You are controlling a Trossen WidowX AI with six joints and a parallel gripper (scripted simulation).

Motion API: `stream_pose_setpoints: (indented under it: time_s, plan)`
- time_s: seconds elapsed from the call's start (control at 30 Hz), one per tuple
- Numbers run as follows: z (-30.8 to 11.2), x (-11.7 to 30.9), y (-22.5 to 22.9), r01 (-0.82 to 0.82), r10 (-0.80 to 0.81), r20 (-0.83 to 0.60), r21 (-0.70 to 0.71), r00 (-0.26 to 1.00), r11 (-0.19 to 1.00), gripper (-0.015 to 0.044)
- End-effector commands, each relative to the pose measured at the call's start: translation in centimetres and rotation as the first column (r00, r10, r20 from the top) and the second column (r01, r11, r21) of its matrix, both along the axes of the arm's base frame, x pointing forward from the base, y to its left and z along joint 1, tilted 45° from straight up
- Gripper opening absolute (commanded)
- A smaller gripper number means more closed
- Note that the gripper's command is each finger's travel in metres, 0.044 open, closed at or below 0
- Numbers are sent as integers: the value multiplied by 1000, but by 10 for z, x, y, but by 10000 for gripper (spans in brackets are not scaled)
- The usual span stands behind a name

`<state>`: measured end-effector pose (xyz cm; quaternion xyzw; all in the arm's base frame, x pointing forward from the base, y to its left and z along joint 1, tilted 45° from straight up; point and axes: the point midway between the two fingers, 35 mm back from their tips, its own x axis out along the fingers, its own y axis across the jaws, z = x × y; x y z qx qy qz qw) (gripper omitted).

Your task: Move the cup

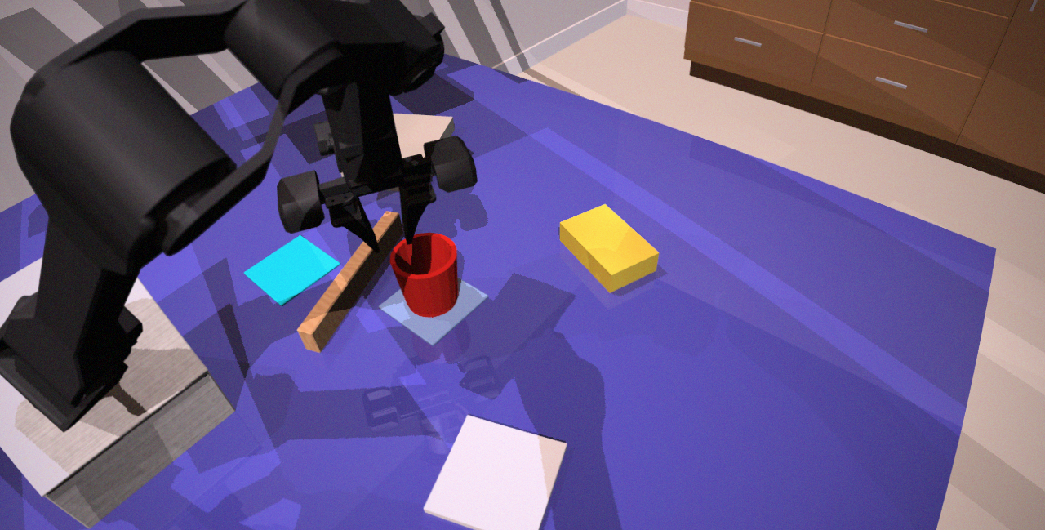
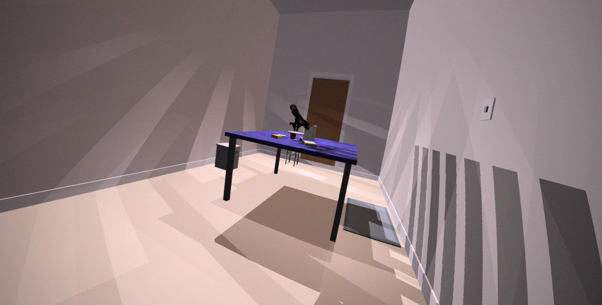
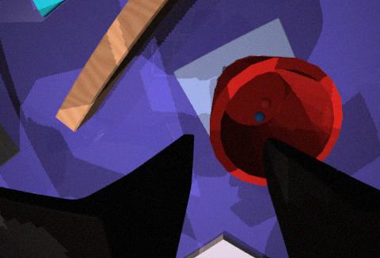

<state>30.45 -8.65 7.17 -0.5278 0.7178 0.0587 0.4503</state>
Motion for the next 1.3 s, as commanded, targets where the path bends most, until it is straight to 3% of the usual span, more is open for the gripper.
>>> stream_pose_setpoints:
  time_s: [0.0,1.27]
  plan:
    - [-7,-2,-6,-1,1,-16,-5,1000,1000,148]
    - [-45,-6,-45,0,0,-16,-10,1000,1000,148]
